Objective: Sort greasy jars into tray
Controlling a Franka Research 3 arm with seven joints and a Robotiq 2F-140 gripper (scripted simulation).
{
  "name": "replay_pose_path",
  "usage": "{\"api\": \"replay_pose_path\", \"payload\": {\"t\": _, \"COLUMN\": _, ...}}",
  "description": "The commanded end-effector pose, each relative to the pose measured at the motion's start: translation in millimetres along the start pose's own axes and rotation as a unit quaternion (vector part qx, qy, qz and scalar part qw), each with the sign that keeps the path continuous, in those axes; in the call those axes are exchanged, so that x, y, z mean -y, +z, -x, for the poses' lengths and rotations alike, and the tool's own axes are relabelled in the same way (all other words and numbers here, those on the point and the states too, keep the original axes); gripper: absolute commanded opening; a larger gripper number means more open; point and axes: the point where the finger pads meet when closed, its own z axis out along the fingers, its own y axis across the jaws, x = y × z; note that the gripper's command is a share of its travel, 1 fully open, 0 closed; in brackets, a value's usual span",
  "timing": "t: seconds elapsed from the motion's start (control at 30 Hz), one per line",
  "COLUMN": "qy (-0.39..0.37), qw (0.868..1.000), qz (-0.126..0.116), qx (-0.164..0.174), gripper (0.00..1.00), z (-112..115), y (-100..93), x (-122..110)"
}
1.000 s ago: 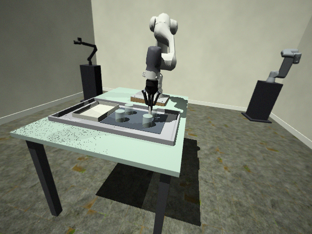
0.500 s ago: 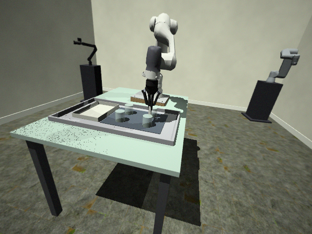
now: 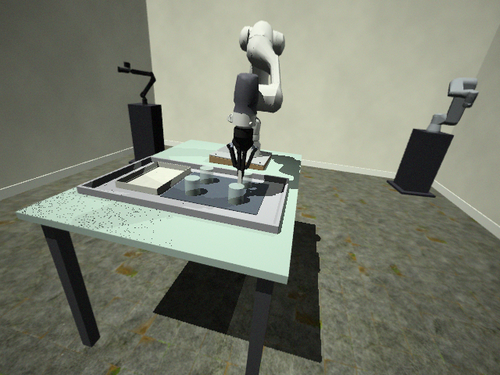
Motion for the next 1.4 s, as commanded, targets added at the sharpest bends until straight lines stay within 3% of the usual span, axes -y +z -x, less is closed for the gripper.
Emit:
{"api": "replay_pose_path", "payload": {"t": 0.0, "qy": 0.003, "qw": 1.0, "qz": 0.0, "qx": -0.002, "gripper": 0.0, "z": 0, "y": 0.3, "x": 2}}
{"api": "replay_pose_path", "payload": {"t": 0.2, "qy": 0.003, "qw": 1.0, "qz": 0.0, "qx": -0.002, "gripper": 0.0, "z": 1, "y": -0.3, "x": 2}}
{"api": "replay_pose_path", "payload": {"t": 0.63, "qy": 0.003, "qw": 1.0, "qz": 0.0, "qx": -0.002, "gripper": 0.0, "z": -26, "y": 7.8, "x": 2}}
{"api": "replay_pose_path", "payload": {"t": 1.37, "qy": 0.003, "qw": 1.0, "qz": 0.0, "qx": -0.002, "gripper": 0.0, "z": -26, "y": 7.8, "x": 2}}
